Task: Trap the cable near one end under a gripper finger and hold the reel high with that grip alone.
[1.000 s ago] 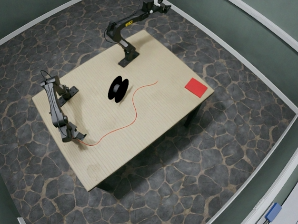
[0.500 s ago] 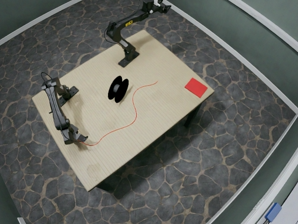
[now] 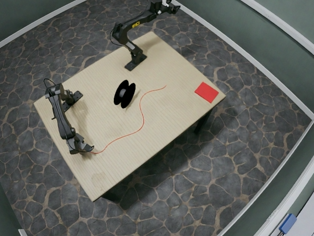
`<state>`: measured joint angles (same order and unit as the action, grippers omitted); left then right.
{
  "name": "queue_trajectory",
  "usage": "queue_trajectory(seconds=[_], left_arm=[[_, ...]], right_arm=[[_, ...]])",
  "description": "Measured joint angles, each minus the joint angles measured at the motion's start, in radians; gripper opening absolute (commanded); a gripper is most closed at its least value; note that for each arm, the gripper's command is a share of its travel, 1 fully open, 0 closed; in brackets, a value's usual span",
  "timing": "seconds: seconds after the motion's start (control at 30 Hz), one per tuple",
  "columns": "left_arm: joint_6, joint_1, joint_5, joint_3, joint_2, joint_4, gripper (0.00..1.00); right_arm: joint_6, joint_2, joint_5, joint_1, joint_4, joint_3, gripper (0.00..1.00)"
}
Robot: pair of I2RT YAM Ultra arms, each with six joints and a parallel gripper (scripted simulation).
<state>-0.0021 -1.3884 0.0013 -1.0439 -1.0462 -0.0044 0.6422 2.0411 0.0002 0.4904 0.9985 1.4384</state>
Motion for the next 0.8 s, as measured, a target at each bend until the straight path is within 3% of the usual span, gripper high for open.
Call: queue_trajectory(seconds=[0.8], left_arm=[[0.000,0.000,0.000,0.000,0.000,0.000,1.00]], right_arm=[[0.001,-0.013,0.000,0.000,-0.030,-0.027,0.30]])
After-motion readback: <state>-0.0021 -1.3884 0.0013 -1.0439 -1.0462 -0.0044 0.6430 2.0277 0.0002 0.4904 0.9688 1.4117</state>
